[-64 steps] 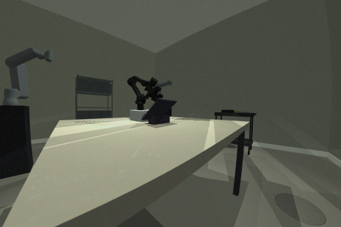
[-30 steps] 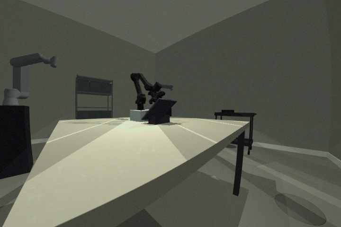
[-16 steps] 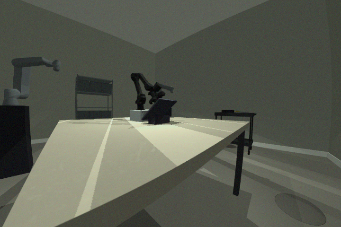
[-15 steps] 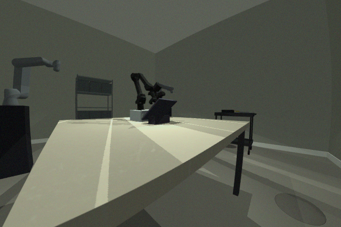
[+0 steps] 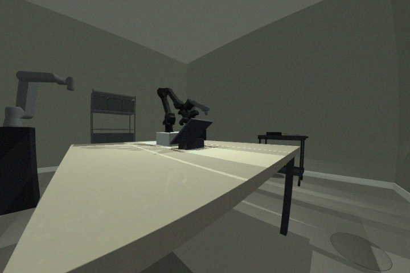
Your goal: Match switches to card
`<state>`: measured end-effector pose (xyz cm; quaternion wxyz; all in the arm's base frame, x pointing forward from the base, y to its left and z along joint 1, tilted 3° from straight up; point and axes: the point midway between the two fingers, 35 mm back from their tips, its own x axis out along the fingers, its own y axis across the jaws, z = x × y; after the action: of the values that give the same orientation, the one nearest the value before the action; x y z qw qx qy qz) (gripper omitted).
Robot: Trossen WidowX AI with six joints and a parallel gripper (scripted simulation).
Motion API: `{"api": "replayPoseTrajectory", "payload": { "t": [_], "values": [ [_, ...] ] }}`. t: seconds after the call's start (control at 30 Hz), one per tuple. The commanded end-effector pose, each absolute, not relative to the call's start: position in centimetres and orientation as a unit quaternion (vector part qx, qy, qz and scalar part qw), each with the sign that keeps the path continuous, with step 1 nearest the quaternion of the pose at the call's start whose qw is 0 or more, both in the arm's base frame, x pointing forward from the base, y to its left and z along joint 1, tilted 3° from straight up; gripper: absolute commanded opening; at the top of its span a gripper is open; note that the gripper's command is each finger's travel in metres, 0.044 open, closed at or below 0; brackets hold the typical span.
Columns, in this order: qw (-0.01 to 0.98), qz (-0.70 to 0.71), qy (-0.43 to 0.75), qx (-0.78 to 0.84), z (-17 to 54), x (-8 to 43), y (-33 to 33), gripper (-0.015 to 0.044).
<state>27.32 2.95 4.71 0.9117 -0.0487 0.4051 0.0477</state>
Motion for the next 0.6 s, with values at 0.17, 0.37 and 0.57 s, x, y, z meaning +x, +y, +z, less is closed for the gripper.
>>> {"api": "replayPoseTrajectory", "payload": {
  "t": [0.17,0.37,0.57],
  "values": [
    [0.912,0.047,0.406,-0.048,4.57,27.4,2.95,0.0],
    [0.912,0.047,0.406,-0.048,4.51,27.45,2.95,0.0],
    [0.912,0.047,0.406,-0.048,4.45,27.51,2.96,0.0]
  ]
}}
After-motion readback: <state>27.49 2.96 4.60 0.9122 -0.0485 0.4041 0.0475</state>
